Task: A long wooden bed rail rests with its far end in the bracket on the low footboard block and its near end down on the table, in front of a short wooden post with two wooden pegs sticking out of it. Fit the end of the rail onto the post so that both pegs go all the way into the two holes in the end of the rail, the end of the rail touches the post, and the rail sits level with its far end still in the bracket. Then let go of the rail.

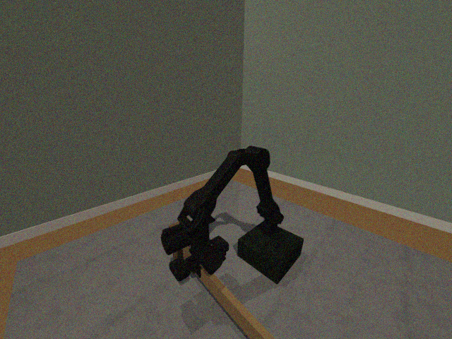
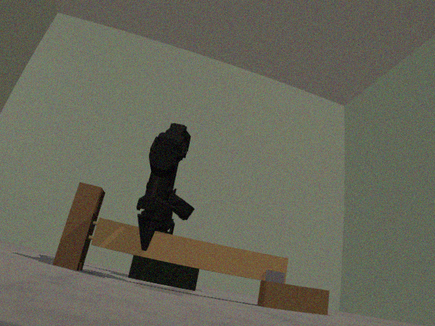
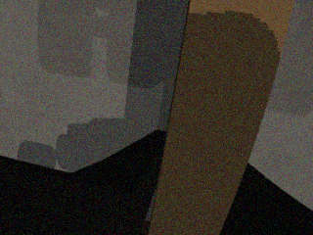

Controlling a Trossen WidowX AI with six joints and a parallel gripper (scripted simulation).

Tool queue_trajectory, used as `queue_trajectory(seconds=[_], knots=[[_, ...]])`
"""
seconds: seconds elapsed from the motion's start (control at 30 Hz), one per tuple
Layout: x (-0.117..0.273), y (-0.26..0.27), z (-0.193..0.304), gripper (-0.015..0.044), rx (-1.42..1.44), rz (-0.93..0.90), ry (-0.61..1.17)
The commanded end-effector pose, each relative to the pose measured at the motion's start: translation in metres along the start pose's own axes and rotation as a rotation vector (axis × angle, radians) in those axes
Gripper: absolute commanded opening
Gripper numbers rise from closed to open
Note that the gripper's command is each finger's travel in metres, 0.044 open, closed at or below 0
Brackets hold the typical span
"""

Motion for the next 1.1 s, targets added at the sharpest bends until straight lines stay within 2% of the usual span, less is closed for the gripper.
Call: queue_trajectory(seconds=[0.0, 1.07], knots=[[0.0024, -0.0003, 0.0009, 0.0, -0.002, 0.0, 0.004], [0.0015, -0.0025, -0.003, 0.0, -0.002, 0.001, 0.004]])
Point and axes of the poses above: the point midway between the two fingers, 35 mm back from their tips, its own x axis back along the fingers, its own y axis across the jaws, z = x × y, the point moved 8 cm from there along x, back along the fingers, and after that the axes turned 13 degrees about x, right-handed, at the moved point
